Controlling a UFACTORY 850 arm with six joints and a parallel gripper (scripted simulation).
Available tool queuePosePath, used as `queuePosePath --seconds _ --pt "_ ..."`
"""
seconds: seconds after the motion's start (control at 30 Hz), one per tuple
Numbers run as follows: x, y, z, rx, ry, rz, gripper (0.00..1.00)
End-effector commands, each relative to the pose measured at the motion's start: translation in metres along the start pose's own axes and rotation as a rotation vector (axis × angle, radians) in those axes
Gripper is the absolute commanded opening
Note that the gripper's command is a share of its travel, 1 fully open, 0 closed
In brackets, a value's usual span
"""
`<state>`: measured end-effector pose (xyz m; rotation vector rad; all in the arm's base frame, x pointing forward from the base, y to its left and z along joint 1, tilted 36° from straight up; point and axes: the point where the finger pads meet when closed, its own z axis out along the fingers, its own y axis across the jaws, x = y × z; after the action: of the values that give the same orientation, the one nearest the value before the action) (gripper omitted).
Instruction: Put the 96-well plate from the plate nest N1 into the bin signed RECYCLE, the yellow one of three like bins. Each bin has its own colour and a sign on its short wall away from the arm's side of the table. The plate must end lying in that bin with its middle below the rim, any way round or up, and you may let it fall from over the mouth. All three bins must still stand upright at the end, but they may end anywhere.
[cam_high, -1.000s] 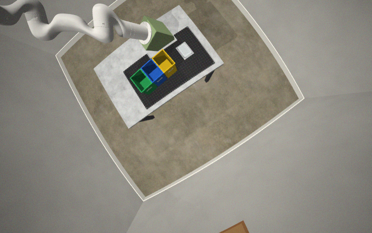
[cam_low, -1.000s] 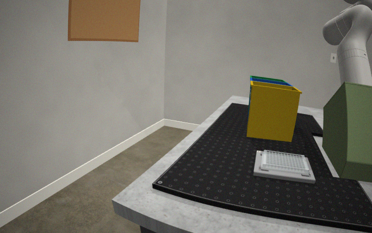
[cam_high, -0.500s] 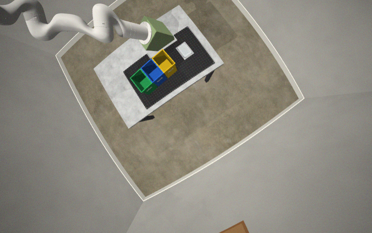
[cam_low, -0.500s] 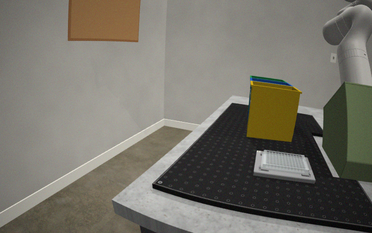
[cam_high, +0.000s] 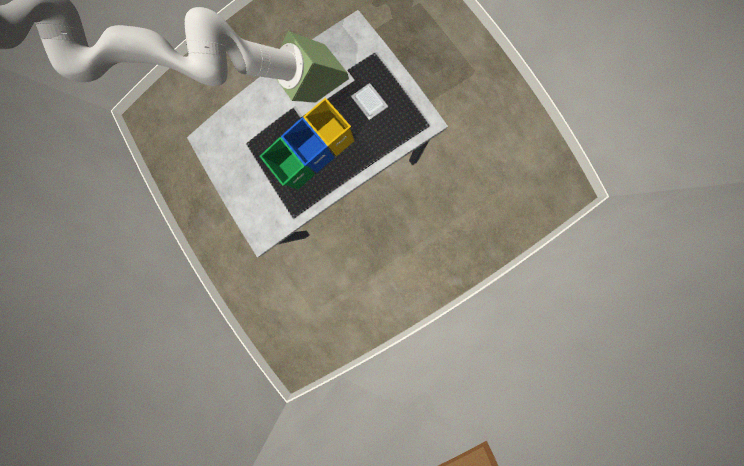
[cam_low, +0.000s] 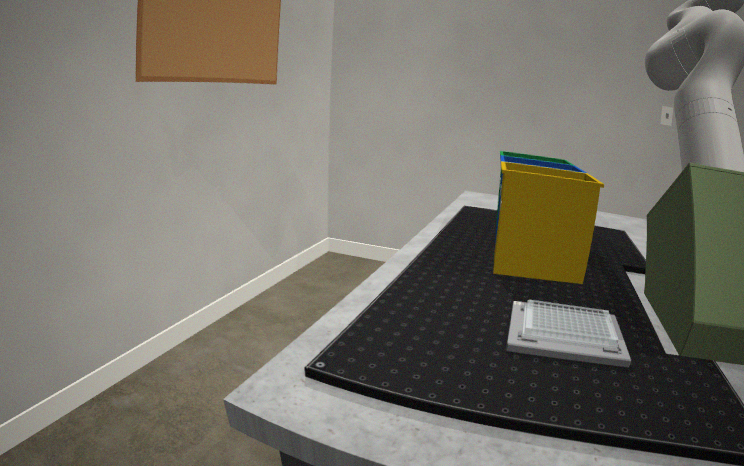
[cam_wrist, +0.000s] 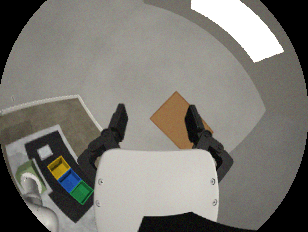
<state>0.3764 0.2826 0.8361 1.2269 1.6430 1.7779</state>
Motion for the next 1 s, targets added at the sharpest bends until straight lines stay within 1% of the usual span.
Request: queuePosePath --seconds 0.0,0.07,0.1,0.2,0.27,0.37,0.47,0.57,0.67,0.73,0.8,0.87,0.93,0.97 --pt "0.001 -0.012 0.018 0.021 0.003 -0.105 1.00" --pt "0.001 -0.016 0.024 0.021 0.003 -0.105 1.00" --pt "0.001 -0.016 0.024 0.021 0.003 -0.105 1.00" --pt "0.002 -0.026 0.036 0.044 0.011 -0.202 1.00" --pt "0.003 -0.032 0.044 0.048 0.013 -0.220 1.00" --pt "0.003 -0.033 0.046 0.048 0.013 -0.220 1.00" --pt "0.004 -0.044 0.057 0.072 0.025 -0.316 1.00" --pt "0.005 -0.052 0.066 0.077 0.028 -0.334 1.00" --pt "0.006 -0.063 0.076 0.102 0.045 -0.430 1.00" --pt "0.006 -0.070 0.083 0.107 0.048 -0.449 1.00" --pt "0.007 -0.072 0.086 0.107 0.048 -0.449 1.00" --pt "0.007 -0.080 0.092 0.124 0.062 -0.511 1.00" --pt "0.007 -0.080 0.092 0.124 0.062 -0.511 1.00" --pt "0.008 -0.084 0.095 0.132 0.070 -0.543 1.00"
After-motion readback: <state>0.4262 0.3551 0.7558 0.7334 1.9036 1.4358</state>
